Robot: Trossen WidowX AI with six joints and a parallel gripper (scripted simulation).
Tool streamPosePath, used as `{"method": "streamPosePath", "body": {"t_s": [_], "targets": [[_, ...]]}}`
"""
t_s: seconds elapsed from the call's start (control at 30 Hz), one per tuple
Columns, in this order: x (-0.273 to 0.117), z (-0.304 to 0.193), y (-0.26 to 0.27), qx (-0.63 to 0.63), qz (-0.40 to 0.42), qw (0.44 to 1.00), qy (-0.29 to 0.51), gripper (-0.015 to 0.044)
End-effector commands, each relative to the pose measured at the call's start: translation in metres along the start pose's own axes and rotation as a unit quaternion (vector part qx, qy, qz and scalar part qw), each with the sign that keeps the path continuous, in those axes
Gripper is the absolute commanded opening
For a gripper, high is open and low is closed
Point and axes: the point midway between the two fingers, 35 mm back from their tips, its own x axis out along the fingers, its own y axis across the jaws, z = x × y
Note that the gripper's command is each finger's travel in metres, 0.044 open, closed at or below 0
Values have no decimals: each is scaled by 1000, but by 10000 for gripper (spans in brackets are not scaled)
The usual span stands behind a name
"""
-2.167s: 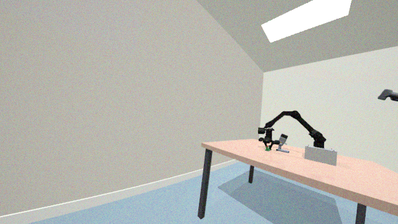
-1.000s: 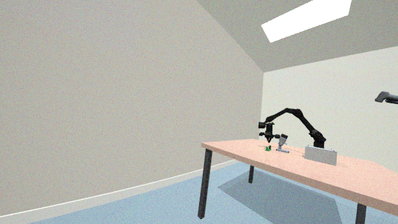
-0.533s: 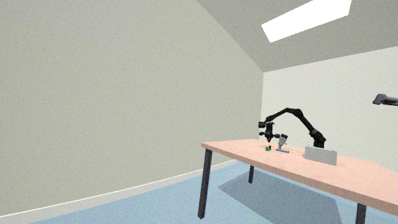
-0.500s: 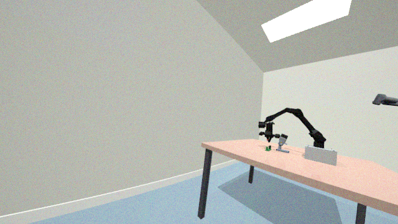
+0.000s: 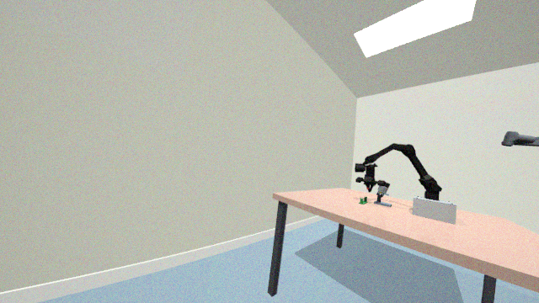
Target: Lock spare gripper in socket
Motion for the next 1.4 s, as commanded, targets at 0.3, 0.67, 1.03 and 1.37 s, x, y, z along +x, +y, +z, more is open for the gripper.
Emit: {"method": "streamPosePath", "body": {"t_s": [0.3,0.67,1.03,1.37], "targets": [[-6,-2,36,2,2,1000,-2,0],[-2,-3,53,2,3,1000,-2,0],[42,8,55,3,3,1000,-2,0],[43,2,56,3,3,1000,-3,0]]}}
